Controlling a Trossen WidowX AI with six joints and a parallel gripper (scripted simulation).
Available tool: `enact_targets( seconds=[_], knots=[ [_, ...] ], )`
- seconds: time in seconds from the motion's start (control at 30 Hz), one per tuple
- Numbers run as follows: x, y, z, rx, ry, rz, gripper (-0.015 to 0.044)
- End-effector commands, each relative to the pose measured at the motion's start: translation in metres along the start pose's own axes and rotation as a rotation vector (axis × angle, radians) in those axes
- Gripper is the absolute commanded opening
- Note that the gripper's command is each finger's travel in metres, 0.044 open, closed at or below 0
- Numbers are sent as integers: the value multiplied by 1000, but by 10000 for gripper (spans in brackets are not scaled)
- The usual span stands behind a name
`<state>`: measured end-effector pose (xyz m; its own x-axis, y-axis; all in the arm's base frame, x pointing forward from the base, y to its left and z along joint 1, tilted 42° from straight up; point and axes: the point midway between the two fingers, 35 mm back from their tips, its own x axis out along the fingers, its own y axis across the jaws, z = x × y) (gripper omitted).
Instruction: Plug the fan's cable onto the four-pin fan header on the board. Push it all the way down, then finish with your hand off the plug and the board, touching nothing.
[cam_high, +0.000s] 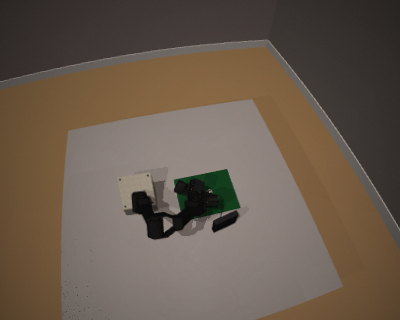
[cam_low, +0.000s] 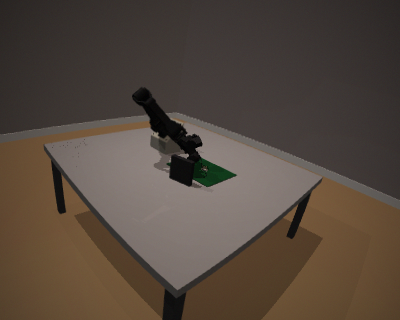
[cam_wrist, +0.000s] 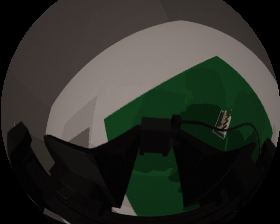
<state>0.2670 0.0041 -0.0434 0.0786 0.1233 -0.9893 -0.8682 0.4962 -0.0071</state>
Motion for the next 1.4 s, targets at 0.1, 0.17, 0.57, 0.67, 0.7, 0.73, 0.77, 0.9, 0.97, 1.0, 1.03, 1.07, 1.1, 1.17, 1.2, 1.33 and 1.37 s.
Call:
enact_targets(
  seconds=[0.1, 0.17, 0.57, 0.67, 0.7, 0.73, 0.77, 0.9, 0.97, 1.0, 1.03, 1.07, 1.1, 1.17, 1.2, 1.33, 1.37],
  knots=[
    [-3, 0, 0, -26, -101, -12, 0],
    [-4, -1, 0, -34, -128, -17, 0],
    [-11, -4, -1, -83, -283, -65, 0],
    [-13, -5, -1, -98, -321, -82, 0],
    [-14, -5, -1, -103, -333, -87, 0],
    [-15, -5, -1, -108, -345, -94, 0],
    [-16, -6, -2, -113, -357, -100, 0],
    [-19, -7, -2, -134, -405, -127, 0],
    [-21, -7, -3, -145, -428, -142, 0],
    [-22, -7, -3, -150, -440, -149, 0],
    [-23, -7, -3, -156, -451, -157, 0],
    [-24, -8, -3, -162, -463, -165, 0],
    [-26, -8, -3, -167, -474, -173, 0],
    [-28, -8, -4, -179, -496, -190, 0],
    [-29, -8, -4, -185, -507, -199, 0],
    [-34, -9, -5, -210, -549, -235, 0],
    [-35, -9, -5, -217, -559, -245, 0]
  ],
)
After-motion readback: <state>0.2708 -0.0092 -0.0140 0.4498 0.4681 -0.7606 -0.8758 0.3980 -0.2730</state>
